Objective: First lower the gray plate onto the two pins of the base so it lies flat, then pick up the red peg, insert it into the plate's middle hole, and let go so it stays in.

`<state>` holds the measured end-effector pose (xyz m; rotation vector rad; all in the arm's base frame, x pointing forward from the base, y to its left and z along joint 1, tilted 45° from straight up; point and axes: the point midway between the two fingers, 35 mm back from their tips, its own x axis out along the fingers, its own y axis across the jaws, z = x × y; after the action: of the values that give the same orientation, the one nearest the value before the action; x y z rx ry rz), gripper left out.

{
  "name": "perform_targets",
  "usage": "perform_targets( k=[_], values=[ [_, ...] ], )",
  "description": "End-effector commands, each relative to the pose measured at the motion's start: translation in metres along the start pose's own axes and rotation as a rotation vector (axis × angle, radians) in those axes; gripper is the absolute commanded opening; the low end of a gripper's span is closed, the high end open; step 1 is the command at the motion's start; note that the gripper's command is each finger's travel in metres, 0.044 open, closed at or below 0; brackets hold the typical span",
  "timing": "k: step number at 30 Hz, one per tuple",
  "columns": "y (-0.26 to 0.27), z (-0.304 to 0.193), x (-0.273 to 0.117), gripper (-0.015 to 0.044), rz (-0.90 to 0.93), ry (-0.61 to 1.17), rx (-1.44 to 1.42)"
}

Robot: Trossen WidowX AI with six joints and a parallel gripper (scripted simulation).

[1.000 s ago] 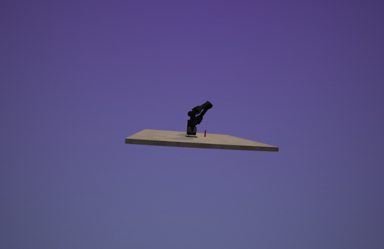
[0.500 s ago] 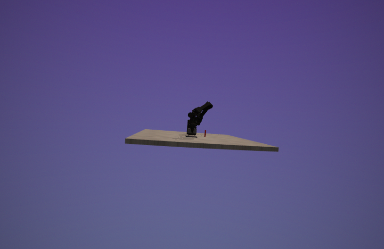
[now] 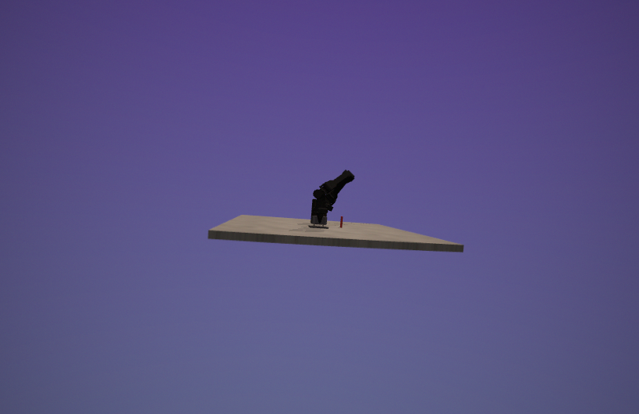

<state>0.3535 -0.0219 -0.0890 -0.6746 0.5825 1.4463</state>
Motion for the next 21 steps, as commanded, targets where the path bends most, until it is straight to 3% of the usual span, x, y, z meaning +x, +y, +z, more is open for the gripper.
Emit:
perform_targets(
  k=[1, 13, 21],
  values=[
    [0.0023, -0.0013, 0.0091, 0.0, 0.002, -0.006, 0.012],
    [0.0012, -0.0003, 0.0074, 0.0, 0.001, -0.002, 0.005],
    [0.0012, -0.0003, 0.0074, 0.021, 0.001, -0.002, 0.005]
  ],
)
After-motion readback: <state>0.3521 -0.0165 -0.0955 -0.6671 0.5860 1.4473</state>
